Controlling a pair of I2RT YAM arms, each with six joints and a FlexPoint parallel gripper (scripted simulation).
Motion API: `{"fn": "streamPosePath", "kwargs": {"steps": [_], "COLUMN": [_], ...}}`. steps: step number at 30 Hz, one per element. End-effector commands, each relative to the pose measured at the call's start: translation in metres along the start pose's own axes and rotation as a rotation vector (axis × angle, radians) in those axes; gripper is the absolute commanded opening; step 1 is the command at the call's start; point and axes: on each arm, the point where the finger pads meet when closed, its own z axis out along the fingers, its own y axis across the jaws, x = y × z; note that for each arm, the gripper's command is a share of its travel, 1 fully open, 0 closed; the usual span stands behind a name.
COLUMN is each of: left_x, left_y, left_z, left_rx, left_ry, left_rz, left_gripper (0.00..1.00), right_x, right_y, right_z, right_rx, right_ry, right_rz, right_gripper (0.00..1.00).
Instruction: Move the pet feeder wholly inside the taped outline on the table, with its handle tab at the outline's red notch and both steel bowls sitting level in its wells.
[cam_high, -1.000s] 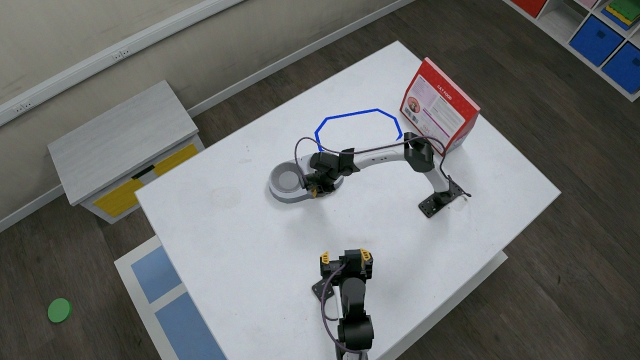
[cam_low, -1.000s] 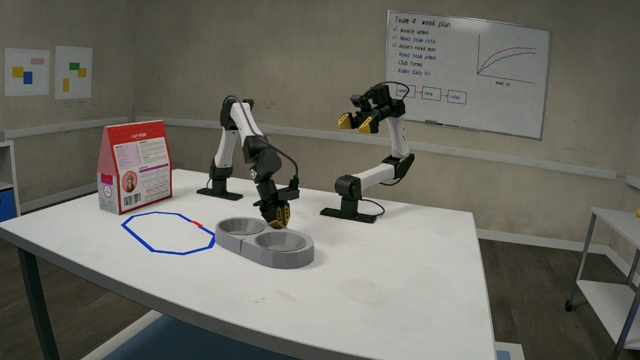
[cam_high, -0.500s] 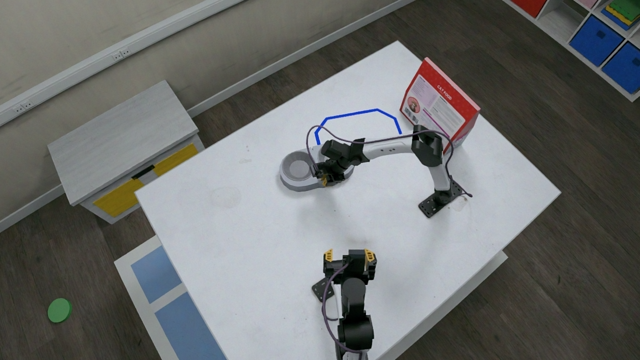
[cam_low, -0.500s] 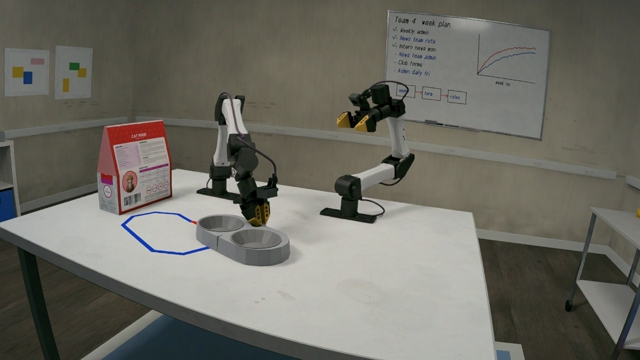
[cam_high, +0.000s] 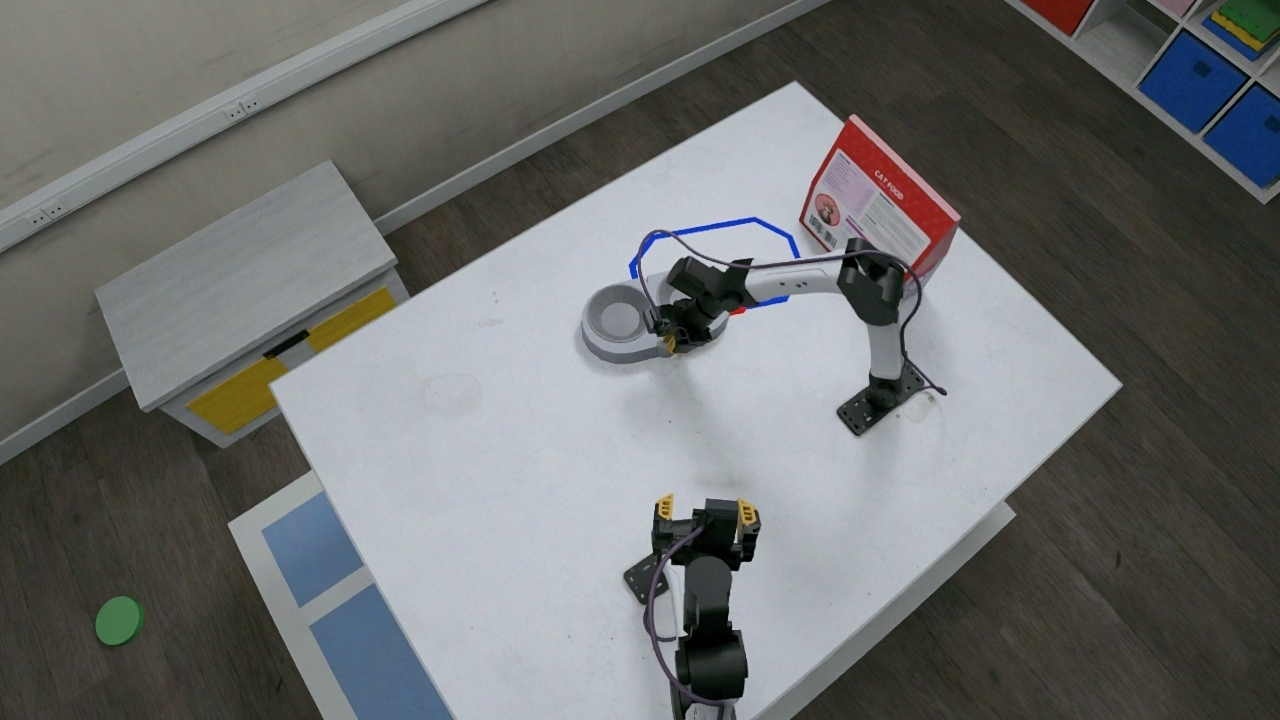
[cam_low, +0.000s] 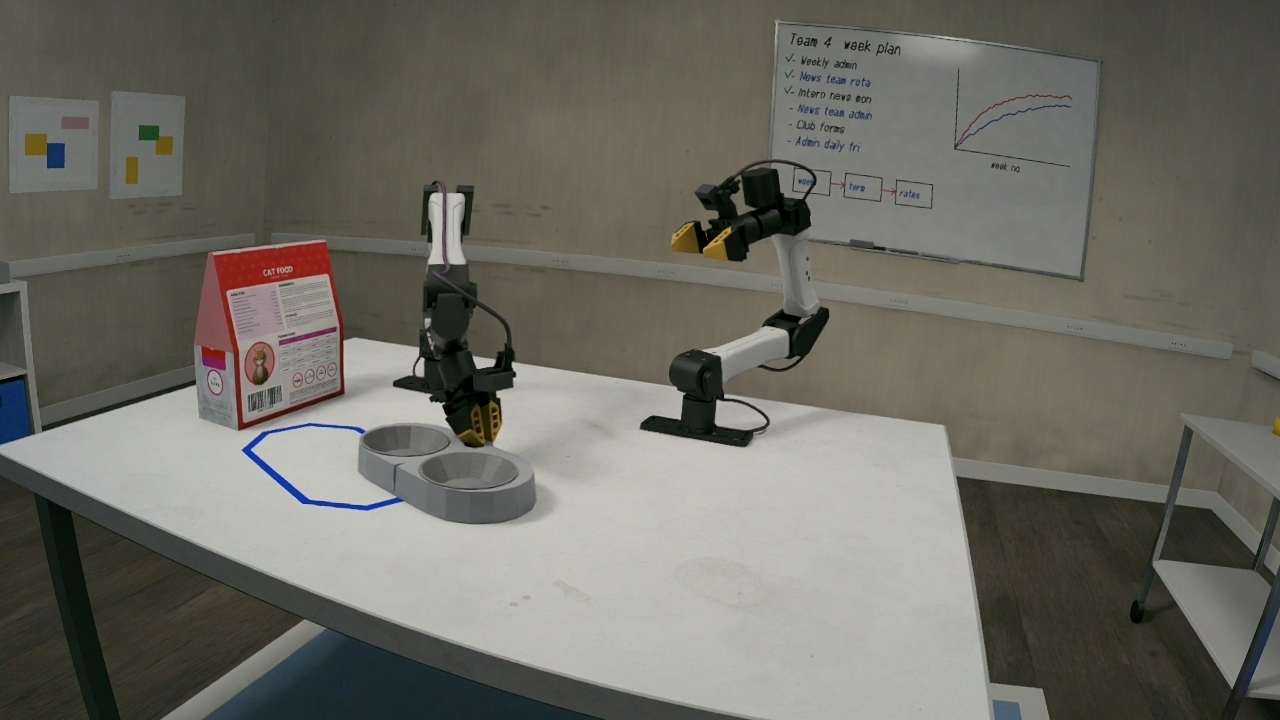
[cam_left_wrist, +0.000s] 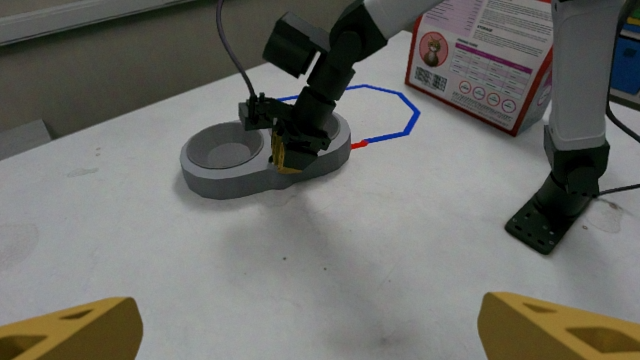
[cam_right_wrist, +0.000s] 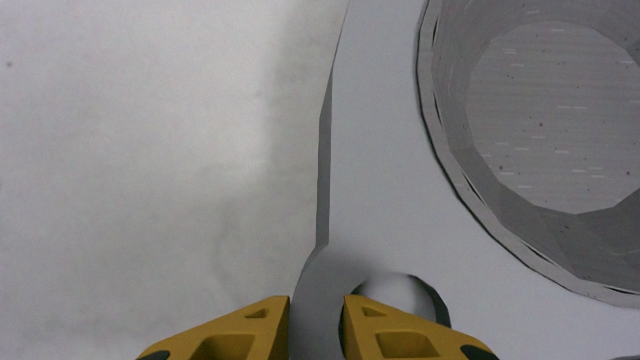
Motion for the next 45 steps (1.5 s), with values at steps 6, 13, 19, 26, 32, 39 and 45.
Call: {"fn": "streamPosePath", "kwargs": {"steps": [6, 13, 19, 26, 32, 39, 45], "left_x": [-0.007, -0.008, -0.008, -0.008, -0.008, -0.008, -0.006], "left_y": [-0.006, -0.007, -0.007, -0.007, -0.007, -0.007, -0.006], "left_z": [-0.001, -0.001, -0.001, -0.001, -0.001, -0.001, 0.001], "left_rx": [0.028, 0.035, 0.037, 0.036, 0.036, 0.035, 0.031], "left_ry": [-0.037, -0.039, -0.04, -0.039, -0.039, -0.039, -0.017], "left_rz": [0.02, 0.023, 0.023, 0.023, 0.023, 0.023, 0.013], "left_gripper": [1.0, 1.0, 1.0, 1.0, 1.0, 1.0, 1.0], "right_x": [0.031, 0.054, 0.065, 0.086, 0.1, 0.103, 0.103], "right_y": [-0.014, -0.026, -0.032, -0.044, -0.053, -0.054, -0.055], "right_z": [-0.023, -0.036, -0.043, -0.056, -0.061, -0.06, -0.06], "right_rx": [0.002, 0.003, 0.006, 0.011, 0.024, 0.022, 0.022], "right_ry": [0.004, 0.006, 0.007, 0.009, 0.019, 0.023, 0.023], "right_rz": [0.002, 0.008, 0.013, 0.024, 0.045, 0.06, 0.061], "right_gripper": [0.06, 0.06, 0.06, 0.06, 0.06, 0.06, 0.06]}}
